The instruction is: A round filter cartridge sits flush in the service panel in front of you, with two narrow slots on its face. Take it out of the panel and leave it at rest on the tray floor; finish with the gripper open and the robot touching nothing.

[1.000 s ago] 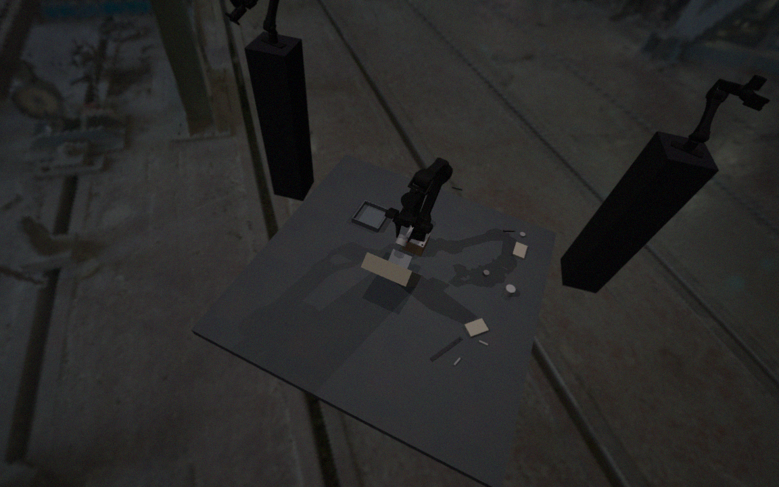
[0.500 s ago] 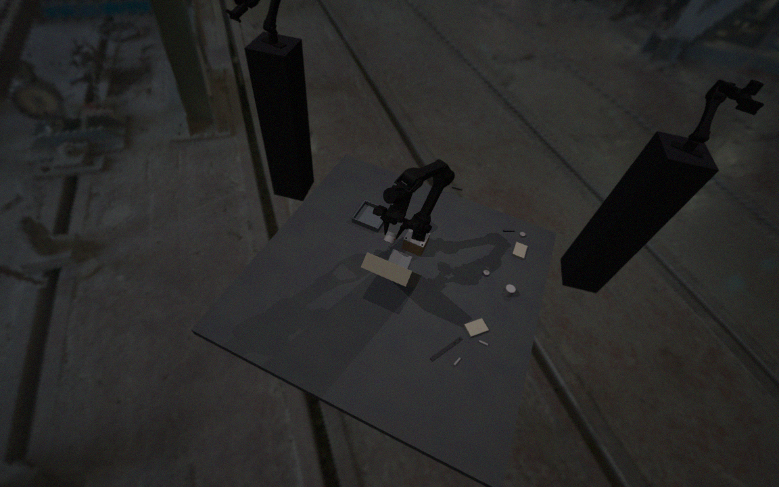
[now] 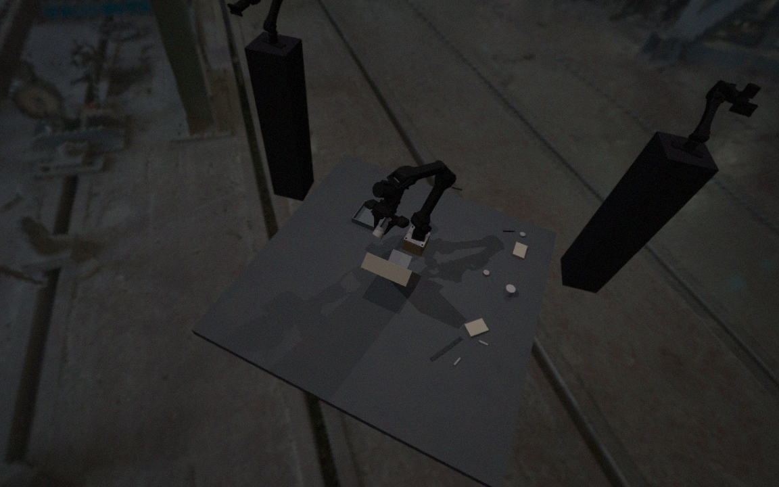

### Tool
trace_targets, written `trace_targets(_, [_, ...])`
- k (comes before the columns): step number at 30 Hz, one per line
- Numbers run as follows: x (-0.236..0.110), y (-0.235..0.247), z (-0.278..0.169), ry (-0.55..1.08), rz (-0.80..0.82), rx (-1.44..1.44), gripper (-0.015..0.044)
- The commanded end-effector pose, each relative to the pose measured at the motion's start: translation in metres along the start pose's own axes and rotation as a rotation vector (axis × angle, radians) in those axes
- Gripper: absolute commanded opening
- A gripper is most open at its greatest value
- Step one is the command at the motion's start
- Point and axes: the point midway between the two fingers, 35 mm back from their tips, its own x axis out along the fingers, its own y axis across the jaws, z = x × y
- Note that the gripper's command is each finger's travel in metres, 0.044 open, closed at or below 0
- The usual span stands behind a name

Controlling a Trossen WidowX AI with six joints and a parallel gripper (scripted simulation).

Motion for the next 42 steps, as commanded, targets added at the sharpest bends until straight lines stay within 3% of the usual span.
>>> trace_targets(1, [0.001,-0.017,-0.006,0.0,-0.05,0.085,0.0])
trace_targets(30, [-0.013,-0.151,-0.097,-0.012,-0.482,0.811,0.0])
trace_targets(42, [-0.004,-0.176,-0.132,-0.014,-0.55,0.923,0.0])
